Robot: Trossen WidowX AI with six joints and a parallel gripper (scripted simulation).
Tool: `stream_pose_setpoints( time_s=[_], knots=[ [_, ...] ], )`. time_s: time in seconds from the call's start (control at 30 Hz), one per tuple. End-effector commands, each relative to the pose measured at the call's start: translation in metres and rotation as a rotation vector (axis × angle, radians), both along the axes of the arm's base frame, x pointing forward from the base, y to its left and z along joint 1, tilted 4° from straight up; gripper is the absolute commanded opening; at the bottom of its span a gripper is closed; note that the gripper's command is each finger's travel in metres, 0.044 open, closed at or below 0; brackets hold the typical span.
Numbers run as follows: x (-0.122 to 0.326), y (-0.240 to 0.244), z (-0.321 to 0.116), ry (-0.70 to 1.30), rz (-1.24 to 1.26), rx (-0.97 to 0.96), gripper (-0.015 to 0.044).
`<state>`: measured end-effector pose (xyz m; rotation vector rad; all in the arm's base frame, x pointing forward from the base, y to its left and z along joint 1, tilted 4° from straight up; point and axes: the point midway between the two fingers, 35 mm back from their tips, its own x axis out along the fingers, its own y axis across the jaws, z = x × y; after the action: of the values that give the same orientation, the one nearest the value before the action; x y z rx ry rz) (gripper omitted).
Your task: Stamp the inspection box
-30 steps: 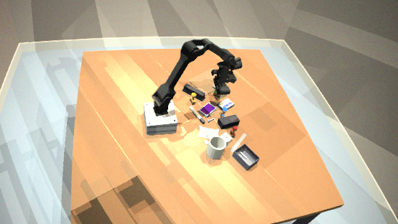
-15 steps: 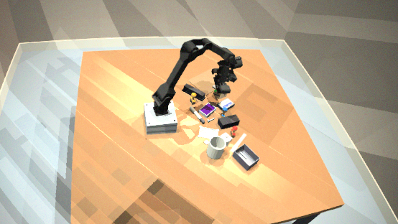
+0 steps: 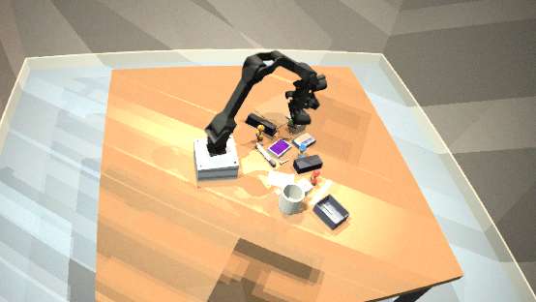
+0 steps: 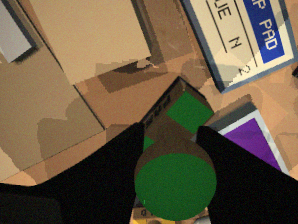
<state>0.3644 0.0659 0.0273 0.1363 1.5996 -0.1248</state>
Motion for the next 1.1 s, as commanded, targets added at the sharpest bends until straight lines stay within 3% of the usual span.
stream_pose_setpoints(
  time_s=[0.0,0.43,1.07],
  knots=[
    [0.0,-0.001,0.004,-0.005,0.002,-0.002,0.0],
    [-0.002,-0.003,0.01,-0.005,0.002,-0.003,0.0],
    [-0.065,-0.057,0.012,0.0,0.002,-0.008,0.0]
  ],
)
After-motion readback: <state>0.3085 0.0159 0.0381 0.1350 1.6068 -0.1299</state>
